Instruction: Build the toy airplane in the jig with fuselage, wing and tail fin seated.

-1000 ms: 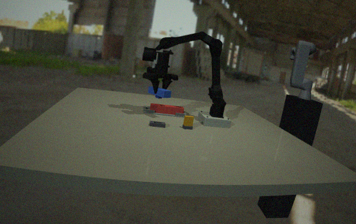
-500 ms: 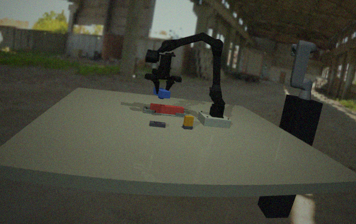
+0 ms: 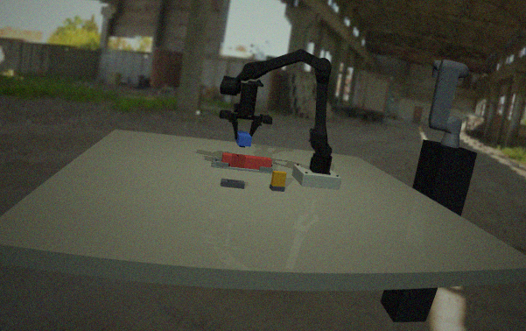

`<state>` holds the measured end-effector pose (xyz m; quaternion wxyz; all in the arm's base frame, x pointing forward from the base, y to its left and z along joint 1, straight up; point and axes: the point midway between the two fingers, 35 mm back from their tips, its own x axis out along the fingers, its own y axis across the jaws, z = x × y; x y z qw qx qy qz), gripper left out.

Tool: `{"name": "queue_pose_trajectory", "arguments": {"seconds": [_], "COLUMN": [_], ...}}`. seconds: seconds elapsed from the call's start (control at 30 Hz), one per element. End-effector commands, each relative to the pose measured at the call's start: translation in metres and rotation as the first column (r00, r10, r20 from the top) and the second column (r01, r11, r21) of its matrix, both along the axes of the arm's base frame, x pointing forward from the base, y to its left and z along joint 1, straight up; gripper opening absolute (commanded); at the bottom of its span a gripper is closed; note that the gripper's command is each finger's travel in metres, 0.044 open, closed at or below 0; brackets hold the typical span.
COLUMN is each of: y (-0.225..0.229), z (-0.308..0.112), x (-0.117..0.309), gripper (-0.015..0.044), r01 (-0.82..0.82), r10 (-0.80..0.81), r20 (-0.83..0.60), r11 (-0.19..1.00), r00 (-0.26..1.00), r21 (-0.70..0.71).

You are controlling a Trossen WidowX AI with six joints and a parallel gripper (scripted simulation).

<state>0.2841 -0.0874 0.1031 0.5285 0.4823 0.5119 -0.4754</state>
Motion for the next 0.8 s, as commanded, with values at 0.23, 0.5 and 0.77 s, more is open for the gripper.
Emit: {"name": "queue_pose_trajectory", "arguments": {"seconds": [0.23, 0.5, 0.77], "y": [-0.001, -0.001, -0.002], "z": [0.001, 0.0, -0.011], "x": [-0.001, -0.001, 0.0], "gripper": [0.0196, 0.0196, 0.0196], "r01": [0.015, 0.015, 0.015], "r10": [-0.015, -0.015, -0.015], "r20": [0.005, 0.005, 0.005], "r11": [1.0, 1.0, 1.0], "r00": [1.0, 1.0, 1.0], "r21": [-0.005, -0.005, -0.005]}}
